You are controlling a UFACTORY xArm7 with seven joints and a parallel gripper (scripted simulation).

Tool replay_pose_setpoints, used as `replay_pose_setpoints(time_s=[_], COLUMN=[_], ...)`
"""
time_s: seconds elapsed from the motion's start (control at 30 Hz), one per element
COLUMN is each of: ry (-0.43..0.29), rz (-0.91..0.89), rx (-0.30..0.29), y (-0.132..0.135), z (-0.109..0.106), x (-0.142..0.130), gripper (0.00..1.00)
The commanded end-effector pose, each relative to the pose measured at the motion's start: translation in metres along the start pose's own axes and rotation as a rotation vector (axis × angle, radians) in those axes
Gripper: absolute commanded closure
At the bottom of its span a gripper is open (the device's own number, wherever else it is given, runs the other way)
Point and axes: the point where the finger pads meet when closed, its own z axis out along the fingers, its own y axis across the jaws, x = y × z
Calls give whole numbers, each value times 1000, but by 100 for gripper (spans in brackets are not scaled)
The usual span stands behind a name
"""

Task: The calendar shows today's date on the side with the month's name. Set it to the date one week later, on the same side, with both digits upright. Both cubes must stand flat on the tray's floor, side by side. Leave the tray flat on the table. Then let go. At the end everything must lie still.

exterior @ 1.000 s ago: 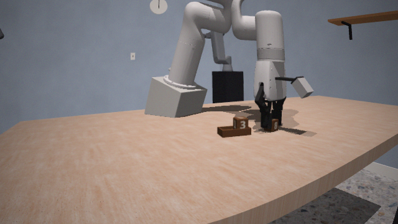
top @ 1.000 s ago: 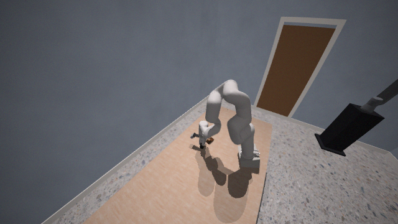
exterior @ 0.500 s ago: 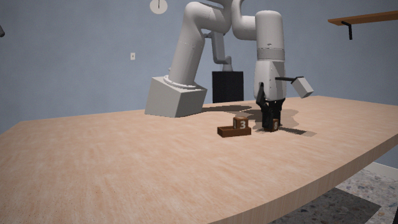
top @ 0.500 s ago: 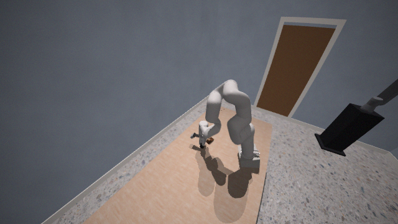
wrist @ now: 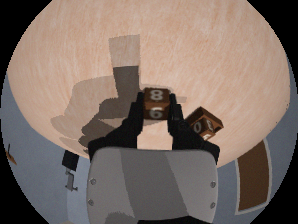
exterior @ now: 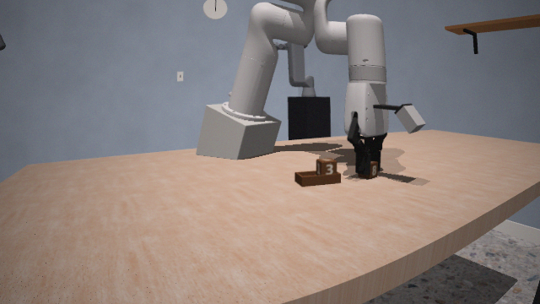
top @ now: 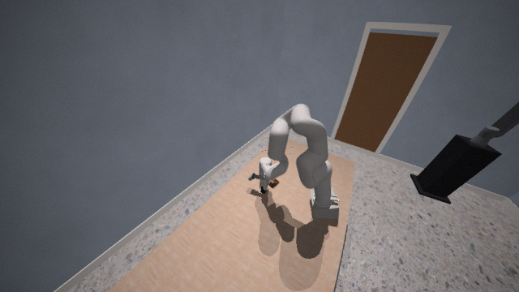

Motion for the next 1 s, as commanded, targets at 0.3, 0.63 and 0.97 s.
replay_pose_setpoints(time_s=[0.3,0.63,0.97], ry=[2,2,2], rz=[0,0,0], rx=[-1,-1,-1], y=[0,0,0], z=[0,-3,-39], x=[1,1,1], gripper=[73,73,73])
